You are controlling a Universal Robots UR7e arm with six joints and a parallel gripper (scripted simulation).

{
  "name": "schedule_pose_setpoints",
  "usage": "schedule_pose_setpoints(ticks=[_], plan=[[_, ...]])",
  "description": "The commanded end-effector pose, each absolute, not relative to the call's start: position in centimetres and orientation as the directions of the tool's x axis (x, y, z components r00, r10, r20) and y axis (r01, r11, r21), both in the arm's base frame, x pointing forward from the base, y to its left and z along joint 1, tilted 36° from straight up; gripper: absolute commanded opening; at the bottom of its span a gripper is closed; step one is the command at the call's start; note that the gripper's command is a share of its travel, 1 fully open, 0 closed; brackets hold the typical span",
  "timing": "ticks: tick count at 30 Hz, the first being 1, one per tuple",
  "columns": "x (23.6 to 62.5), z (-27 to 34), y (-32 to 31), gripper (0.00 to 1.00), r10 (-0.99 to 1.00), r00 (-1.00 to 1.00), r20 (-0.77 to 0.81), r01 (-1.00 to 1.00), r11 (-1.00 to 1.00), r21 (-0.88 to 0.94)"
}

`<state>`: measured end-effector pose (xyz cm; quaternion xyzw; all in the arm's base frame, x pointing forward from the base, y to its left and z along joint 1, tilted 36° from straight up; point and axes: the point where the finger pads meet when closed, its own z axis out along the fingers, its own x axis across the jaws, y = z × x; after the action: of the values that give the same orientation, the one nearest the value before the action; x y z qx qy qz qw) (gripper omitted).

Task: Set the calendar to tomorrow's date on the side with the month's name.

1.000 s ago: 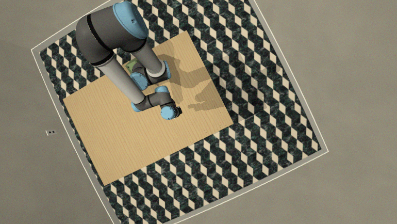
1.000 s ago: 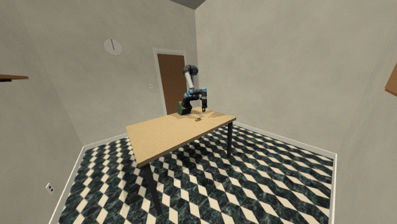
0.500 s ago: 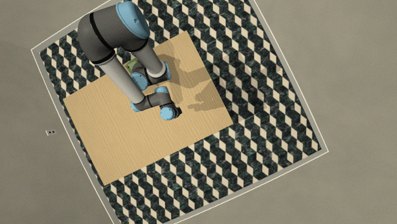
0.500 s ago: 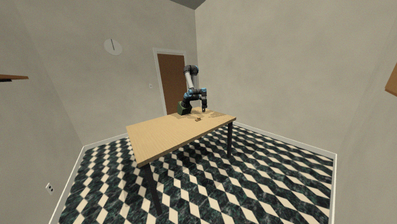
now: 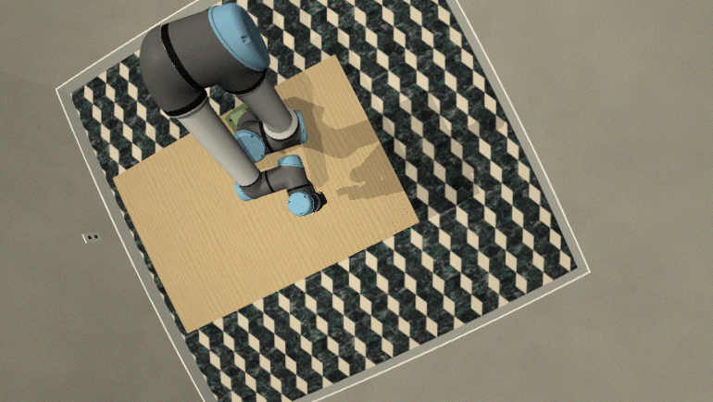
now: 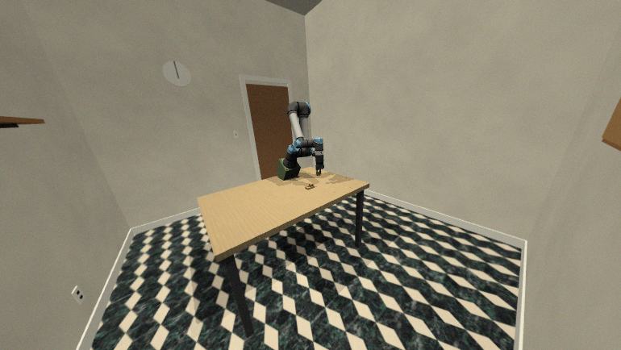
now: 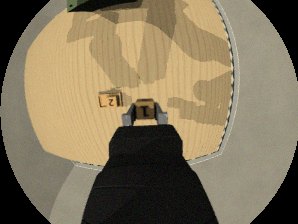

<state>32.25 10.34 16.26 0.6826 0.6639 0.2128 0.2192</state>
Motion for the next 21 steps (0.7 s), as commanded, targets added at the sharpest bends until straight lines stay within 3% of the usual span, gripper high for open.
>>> schedule_pose_setpoints(ticks=[1, 21], plan=[[32.5, 16.0, 10.3, 0.60, 1.000, 0.028, 0.000, 0.813, -0.022, 0.582], [34.7, 12.9, 10.2, 0.60, 1.000, 0.028, 0.000, 0.813, -0.022, 0.582]])
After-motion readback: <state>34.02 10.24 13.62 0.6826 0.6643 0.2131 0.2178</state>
